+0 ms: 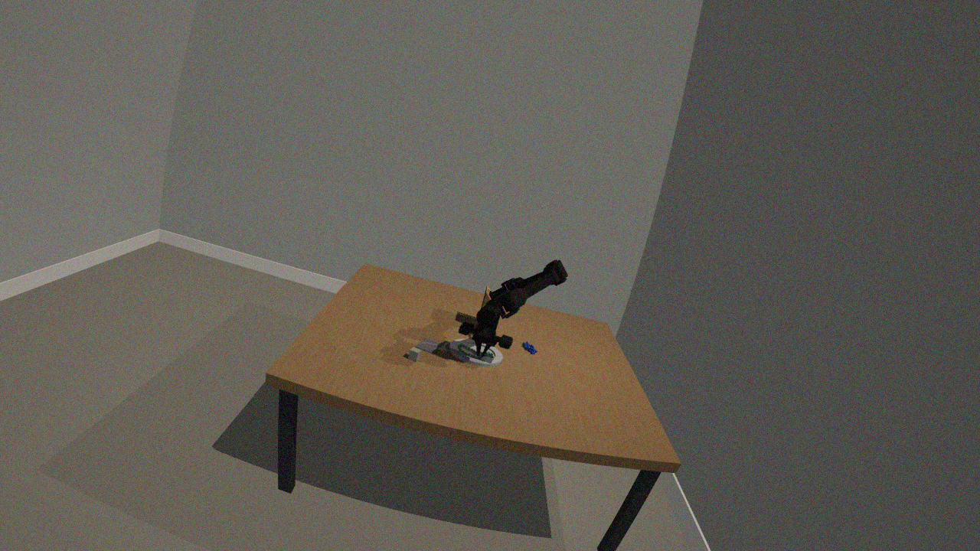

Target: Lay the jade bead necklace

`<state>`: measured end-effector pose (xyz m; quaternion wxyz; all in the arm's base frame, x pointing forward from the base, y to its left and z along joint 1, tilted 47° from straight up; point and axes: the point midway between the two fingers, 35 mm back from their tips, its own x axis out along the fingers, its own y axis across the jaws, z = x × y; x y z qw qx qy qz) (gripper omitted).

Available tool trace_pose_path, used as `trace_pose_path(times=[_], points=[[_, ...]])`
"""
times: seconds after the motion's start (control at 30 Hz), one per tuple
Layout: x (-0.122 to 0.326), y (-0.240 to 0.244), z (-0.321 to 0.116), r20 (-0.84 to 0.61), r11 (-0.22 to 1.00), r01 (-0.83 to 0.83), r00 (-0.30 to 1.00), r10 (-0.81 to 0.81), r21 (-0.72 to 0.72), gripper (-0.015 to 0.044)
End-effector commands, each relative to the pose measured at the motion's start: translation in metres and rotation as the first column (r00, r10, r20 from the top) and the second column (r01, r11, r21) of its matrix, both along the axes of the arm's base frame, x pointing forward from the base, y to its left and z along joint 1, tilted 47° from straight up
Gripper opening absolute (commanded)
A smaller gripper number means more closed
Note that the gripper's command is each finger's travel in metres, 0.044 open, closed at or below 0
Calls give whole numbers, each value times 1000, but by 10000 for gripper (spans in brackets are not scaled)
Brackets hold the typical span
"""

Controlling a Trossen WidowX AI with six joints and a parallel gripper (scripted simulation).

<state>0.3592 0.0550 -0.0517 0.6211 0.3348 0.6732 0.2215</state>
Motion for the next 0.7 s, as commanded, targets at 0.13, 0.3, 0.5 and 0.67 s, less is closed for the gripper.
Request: trace_pose_path(times=[0.13,0.3,0.5,0.67], points=[[0,0,0,1,1000,0,1000,0,0,0],[0,0,0,1,1000,0,1000,0,0,0],[0,0,0,1,1000,0,1000,0,0,0],[0,-4,2,-4,1000,4,1000,-4,2,0]])
